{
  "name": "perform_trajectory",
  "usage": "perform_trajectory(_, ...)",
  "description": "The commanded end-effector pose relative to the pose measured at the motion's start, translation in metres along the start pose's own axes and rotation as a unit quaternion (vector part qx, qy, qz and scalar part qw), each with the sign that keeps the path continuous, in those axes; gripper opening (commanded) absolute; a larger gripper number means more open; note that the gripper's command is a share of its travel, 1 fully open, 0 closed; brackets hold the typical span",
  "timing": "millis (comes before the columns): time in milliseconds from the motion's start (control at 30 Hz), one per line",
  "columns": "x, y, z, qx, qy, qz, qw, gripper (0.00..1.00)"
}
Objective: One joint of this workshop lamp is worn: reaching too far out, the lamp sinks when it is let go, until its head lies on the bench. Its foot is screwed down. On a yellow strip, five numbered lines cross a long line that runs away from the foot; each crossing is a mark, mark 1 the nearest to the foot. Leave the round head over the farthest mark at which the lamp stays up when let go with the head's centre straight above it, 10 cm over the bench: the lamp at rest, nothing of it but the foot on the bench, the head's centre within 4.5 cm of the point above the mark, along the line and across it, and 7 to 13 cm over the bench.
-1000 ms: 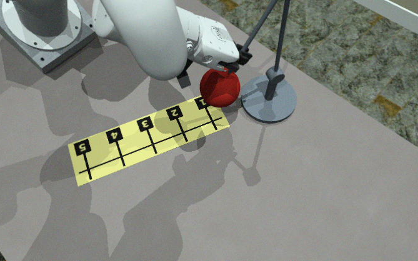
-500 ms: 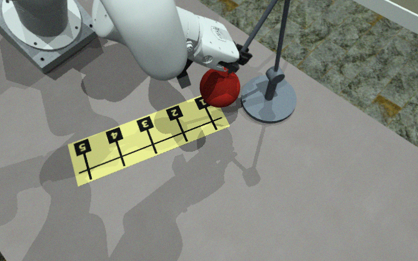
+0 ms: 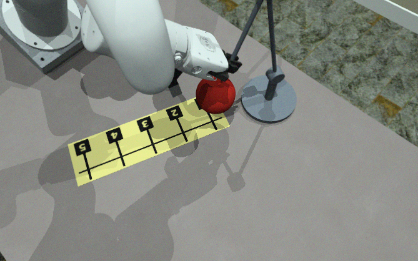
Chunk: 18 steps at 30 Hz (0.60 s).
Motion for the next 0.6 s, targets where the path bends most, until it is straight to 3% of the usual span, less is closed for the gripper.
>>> perform_trajectory(0,-0.003,-0.001,0.0,0.0,-0.001,0.0,1.0,0.0)
perform_trajectory(567,-0.035,-0.004,0.001,0.008,-0.008,-0.002,1.0,0.0)
Point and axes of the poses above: the point where the finger pads meet when closed, its own y axis out along the fingers, its own z axis across the jaws, x = y × z, the point moved 8 cm from there along -y, back along the fingers, and after that the axes turned 10 degrees about -y, right-handed, at the moved point
